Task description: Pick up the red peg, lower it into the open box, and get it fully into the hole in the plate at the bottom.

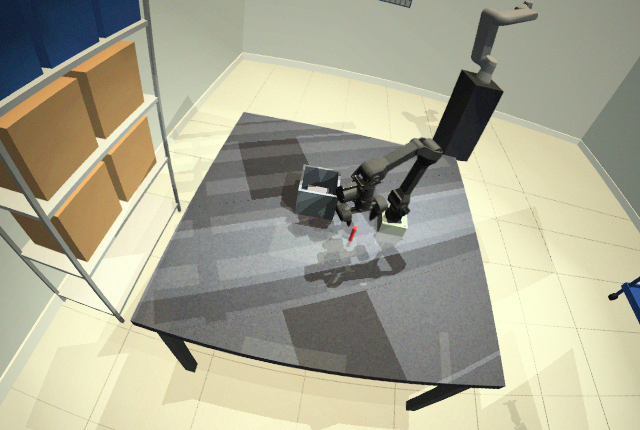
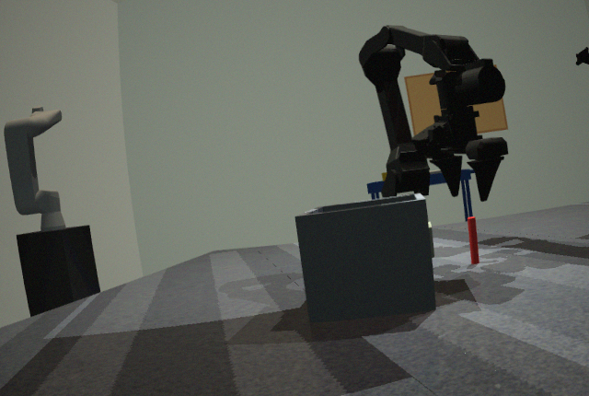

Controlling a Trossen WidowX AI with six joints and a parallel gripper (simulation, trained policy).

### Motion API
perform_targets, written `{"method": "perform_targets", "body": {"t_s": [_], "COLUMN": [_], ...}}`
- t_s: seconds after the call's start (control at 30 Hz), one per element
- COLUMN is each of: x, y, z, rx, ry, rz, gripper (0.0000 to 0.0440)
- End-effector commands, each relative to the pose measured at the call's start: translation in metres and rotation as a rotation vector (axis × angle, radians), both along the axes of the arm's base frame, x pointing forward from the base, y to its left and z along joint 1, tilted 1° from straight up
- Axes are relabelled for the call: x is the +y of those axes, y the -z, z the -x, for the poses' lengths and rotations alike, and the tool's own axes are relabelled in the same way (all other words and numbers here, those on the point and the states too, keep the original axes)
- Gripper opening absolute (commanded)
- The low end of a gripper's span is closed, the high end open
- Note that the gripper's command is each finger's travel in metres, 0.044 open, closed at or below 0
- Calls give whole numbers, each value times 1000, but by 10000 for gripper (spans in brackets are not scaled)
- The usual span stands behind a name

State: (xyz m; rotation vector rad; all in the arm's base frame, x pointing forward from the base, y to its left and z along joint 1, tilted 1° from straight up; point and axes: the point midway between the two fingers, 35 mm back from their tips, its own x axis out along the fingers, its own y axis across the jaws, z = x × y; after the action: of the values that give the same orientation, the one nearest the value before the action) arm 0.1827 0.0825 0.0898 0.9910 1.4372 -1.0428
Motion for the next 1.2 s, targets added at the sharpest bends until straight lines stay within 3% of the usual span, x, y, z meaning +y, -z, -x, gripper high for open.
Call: {"method": "perform_targets", "body": {"t_s": [0.0, 0.37, 0.6, 1.07, 1.17], "x": [-2, -6, -6, 6, 7], "y": [11, 45, 63, 87, 86], "z": [0, 0, -1, -14, -18], "rx": [2, -9, -20, -41, -54], "ry": [20, 74, 99, 69, 66], "rz": [17, 53, 61, 23, 15], "gripper": [440, 423, 379, 49, 15]}}
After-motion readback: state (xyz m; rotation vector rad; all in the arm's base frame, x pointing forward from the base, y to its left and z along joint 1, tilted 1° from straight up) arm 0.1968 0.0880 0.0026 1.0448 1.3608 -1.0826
